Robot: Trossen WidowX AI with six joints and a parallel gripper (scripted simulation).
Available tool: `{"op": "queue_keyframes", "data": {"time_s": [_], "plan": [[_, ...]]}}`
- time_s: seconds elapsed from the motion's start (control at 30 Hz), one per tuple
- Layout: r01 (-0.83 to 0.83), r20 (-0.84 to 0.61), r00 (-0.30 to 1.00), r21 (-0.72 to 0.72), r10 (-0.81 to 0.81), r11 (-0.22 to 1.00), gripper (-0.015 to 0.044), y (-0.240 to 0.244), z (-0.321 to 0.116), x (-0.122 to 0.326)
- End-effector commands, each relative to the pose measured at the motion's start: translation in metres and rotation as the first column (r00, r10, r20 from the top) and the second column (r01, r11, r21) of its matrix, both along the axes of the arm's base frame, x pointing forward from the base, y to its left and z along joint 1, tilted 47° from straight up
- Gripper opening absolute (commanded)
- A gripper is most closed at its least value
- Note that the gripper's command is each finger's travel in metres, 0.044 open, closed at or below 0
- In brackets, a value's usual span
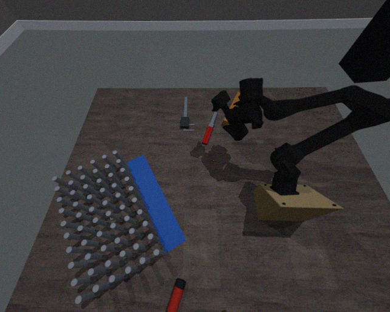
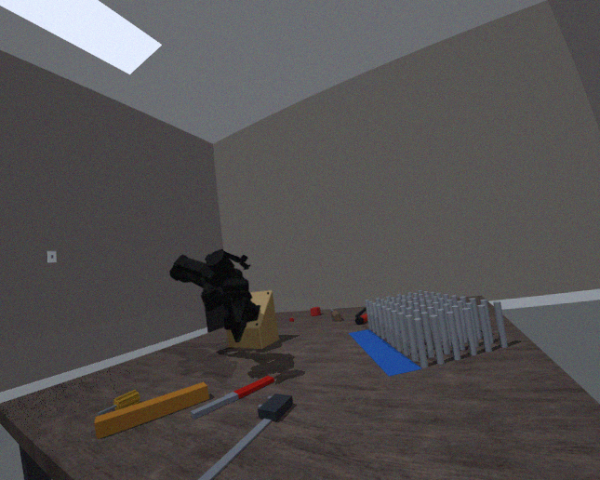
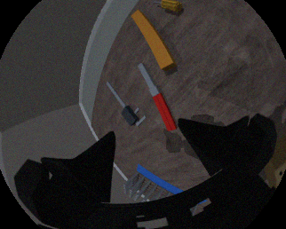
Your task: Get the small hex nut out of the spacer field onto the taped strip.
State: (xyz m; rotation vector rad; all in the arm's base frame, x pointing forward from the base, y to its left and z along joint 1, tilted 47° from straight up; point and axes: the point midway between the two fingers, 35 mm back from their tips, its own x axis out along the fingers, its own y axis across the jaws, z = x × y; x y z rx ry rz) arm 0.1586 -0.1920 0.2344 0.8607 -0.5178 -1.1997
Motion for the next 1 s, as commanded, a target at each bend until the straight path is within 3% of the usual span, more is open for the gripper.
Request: {"op": "queue_keyframes", "data": {"time_s": [0.0, 0.27, 0.53, 0.77, 0.97], "plan": [[-0.005, -0.006, 1.000, -0.001, 0.004, 1.000, 0.0426, 0.000, 0.000, 0.001], [-0.273, -0.344, 0.905, -0.015, 0.251, 0.962, 0.0440, 0.013, -0.020, 0.064], [-0.683, -0.740, 0.472, 0.037, 0.480, 0.730, 0.0440, 0.055, -0.075, 0.162], [-0.896, -0.902, 0.077, 0.123, 0.424, 0.426, 0.0440, 0.103, -0.133, 0.218], [-0.964, -0.950, -0.134, 0.190, 0.281, 0.183, 0.0440, 0.140, -0.179, 0.243]]}}
